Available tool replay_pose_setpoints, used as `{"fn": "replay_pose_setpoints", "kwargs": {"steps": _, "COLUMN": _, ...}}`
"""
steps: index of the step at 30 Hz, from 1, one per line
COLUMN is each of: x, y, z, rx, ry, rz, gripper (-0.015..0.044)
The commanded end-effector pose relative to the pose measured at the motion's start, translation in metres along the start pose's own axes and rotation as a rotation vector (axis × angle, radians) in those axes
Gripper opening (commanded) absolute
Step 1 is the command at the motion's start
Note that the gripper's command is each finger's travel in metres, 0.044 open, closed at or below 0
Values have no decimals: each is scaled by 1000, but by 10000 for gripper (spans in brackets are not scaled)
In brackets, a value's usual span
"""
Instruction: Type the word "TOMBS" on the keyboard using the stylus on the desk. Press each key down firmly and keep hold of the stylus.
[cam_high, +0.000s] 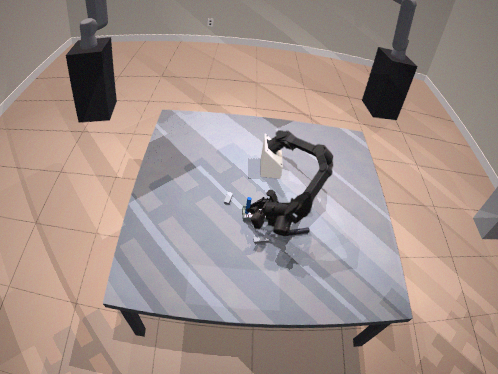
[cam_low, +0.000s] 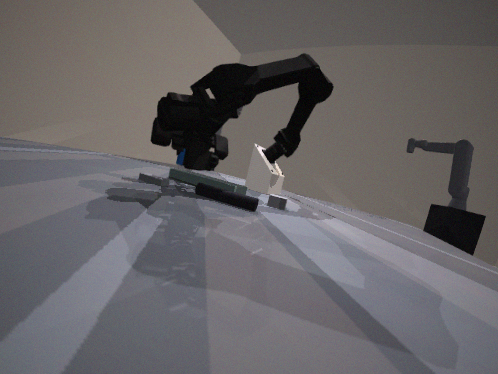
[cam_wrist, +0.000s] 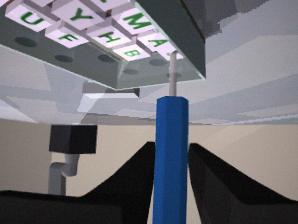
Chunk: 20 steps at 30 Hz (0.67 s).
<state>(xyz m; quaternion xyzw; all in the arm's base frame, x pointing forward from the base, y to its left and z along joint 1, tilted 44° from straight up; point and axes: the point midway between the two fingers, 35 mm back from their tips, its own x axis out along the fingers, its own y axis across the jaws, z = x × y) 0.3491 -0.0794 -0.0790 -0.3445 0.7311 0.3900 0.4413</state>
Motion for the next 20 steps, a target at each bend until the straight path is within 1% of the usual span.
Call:
{"fn": "replay_pose_setpoints", "kwargs": {"steps": 1, "x": -4, "y": 0, "z": -7, "rx": 2, "ry": -4, "rz": 0, "gripper": 81}}
{"fn": "replay_pose_setpoints", "kwargs": {"steps": 7, "x": -19, "y": 0, "z": -33, "rx": 2, "ry": -3, "rz": -1, "gripper": 81}}
{"fn": "replay_pose_setpoints", "kwargs": {"steps": 20, "x": -17, "y": -1, "z": -30, "rx": 10, "ry": -8, "rz": -2, "gripper": 81}}
